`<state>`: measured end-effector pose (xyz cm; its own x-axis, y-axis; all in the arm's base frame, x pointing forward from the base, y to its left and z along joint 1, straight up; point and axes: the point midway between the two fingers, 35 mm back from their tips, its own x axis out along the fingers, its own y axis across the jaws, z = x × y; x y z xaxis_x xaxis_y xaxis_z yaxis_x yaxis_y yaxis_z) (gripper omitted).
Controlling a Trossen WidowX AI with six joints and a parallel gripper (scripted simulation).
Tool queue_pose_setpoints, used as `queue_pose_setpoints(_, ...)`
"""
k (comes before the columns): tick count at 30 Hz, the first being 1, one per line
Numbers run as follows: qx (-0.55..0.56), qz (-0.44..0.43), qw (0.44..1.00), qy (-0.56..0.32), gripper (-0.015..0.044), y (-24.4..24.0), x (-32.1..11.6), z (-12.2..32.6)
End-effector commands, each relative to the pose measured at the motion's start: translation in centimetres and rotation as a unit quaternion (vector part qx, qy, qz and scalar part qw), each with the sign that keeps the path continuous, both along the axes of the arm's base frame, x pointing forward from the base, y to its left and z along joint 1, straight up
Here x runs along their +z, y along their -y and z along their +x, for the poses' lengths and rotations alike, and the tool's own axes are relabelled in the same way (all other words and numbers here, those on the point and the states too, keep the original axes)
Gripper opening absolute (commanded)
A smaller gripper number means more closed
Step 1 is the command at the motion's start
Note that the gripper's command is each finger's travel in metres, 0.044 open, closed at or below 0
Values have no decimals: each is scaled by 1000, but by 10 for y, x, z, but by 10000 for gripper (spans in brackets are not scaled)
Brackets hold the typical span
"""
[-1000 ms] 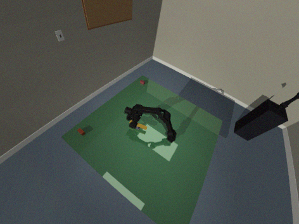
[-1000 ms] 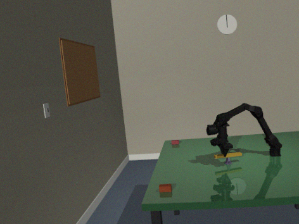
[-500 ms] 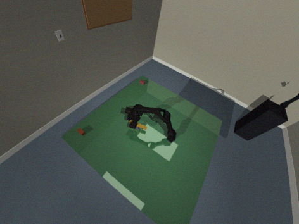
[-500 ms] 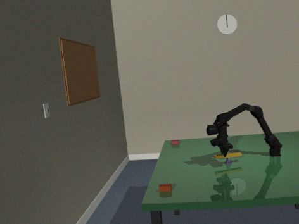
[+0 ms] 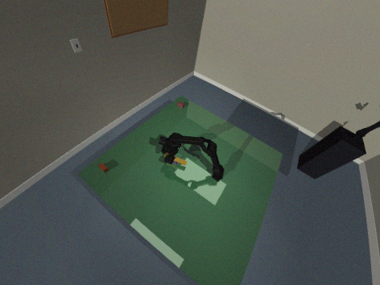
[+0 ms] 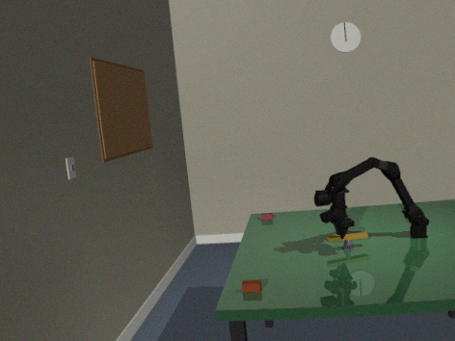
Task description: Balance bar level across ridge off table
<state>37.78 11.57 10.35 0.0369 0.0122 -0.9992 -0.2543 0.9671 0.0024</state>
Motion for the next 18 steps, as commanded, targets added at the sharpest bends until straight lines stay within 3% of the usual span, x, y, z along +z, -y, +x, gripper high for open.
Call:
queue_pose_setpoints(1, 0, 0, 1000, 0, 0, 0, -1, 0)
queue_pose_setpoints(18, 0, 0, 1000, 0, 0, 0, -2, 0)
